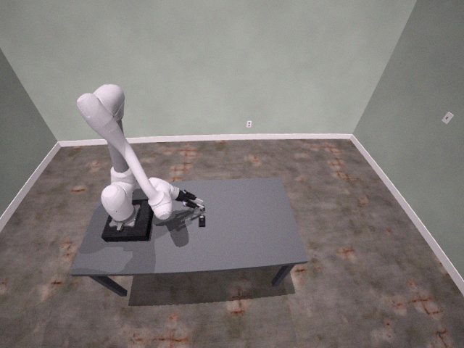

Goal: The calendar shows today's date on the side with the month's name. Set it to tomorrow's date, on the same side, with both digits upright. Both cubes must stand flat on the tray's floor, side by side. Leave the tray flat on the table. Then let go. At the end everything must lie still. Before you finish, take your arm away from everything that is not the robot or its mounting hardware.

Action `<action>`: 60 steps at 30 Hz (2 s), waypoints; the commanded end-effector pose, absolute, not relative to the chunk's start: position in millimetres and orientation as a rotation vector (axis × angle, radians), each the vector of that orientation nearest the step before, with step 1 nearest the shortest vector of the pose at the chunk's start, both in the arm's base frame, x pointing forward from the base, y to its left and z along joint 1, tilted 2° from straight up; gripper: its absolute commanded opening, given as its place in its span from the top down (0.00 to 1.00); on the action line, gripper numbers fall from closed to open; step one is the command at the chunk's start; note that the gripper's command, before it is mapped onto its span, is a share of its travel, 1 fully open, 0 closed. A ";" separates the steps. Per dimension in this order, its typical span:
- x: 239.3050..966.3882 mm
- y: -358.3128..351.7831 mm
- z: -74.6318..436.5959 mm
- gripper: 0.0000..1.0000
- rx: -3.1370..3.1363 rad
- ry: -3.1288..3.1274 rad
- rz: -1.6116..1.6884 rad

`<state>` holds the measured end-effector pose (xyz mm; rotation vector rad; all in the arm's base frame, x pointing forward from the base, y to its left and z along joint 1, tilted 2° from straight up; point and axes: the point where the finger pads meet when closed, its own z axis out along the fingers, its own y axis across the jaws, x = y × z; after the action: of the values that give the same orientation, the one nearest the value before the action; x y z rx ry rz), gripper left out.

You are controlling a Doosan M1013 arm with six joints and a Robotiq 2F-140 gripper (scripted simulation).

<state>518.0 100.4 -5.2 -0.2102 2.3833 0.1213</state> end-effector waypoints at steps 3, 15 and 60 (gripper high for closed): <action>517.8 100.6 -10.9 0.71 -0.210 2.383 0.121; 517.0 101.1 -33.2 0.71 -0.210 2.383 0.121; 516.4 101.4 -48.7 0.71 -0.210 2.383 0.121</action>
<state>516.4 101.4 -48.7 -0.2101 2.3829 0.1209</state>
